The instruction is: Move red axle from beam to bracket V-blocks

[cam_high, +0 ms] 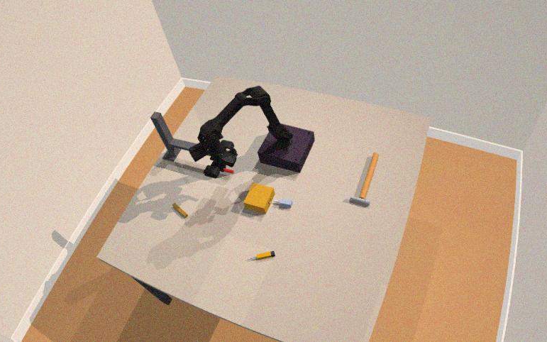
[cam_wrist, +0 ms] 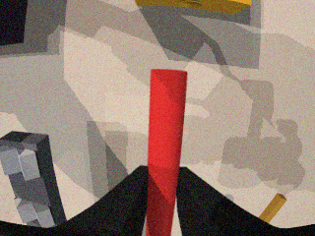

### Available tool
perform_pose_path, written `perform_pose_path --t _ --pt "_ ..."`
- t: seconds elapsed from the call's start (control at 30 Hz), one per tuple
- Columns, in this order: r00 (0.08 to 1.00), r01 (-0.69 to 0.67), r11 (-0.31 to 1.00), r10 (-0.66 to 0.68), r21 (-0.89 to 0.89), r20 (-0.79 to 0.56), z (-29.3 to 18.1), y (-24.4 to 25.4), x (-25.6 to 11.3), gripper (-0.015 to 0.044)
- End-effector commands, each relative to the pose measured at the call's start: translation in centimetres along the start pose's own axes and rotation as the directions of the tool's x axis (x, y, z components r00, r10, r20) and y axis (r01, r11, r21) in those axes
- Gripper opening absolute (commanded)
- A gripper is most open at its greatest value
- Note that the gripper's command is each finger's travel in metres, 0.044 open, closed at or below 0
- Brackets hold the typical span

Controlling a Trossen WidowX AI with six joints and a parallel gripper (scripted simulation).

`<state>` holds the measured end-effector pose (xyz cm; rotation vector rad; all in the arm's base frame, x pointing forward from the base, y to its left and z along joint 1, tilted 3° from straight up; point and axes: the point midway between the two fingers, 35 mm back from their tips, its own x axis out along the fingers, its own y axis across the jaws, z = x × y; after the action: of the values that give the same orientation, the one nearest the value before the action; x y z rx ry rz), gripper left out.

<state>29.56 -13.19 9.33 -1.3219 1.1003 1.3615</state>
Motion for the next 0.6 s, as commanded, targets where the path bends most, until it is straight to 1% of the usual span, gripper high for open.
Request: perform_pose_path --t 0.0,0.57 --pt "1.000 -0.008 1.000 0.008 -0.001 -0.001 -1.1 1.8 0.1 0.0000" --pt "1.000 -0.016 1.000 0.016 0.005 -0.002 -4.7 10.5 0.2 0.0000"
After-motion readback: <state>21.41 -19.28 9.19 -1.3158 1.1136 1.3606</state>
